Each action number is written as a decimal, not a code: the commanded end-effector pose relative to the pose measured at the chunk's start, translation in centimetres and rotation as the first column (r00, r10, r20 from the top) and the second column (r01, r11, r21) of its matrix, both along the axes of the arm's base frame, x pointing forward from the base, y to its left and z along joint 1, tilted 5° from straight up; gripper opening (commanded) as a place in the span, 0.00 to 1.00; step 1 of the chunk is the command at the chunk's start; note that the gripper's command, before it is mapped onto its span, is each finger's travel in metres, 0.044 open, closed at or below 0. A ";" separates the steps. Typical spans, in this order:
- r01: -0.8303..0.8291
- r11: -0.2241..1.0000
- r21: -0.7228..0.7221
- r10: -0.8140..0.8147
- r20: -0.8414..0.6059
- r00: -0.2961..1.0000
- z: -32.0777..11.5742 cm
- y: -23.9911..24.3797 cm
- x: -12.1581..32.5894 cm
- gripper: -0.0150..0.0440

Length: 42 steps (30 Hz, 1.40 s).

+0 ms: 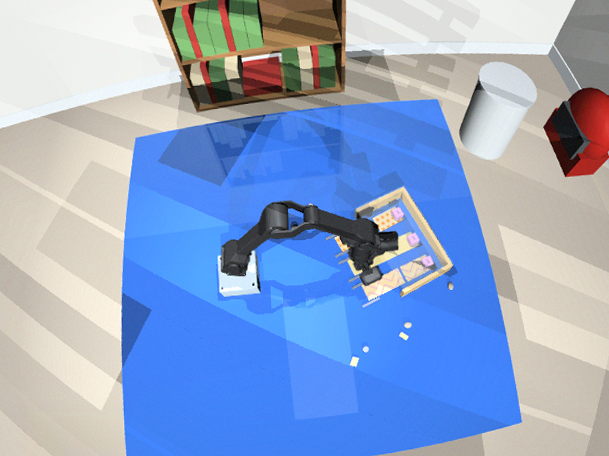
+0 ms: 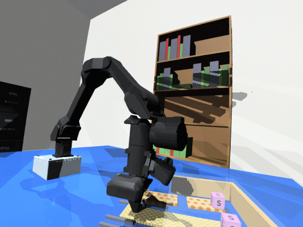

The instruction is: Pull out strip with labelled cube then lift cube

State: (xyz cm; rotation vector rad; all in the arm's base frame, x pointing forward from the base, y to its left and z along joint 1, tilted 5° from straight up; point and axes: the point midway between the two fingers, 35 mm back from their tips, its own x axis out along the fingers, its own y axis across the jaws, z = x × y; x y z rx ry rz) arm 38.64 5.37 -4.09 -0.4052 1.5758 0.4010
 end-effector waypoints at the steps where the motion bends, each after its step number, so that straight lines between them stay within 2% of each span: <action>1: 0.003 1.000 0.003 -0.003 -0.001 1.000 -0.3 0.0 -0.2 0.25; 42: 0.003 1.000 0.000 -0.003 -0.007 1.000 -0.4 -3.4 -5.6 0.25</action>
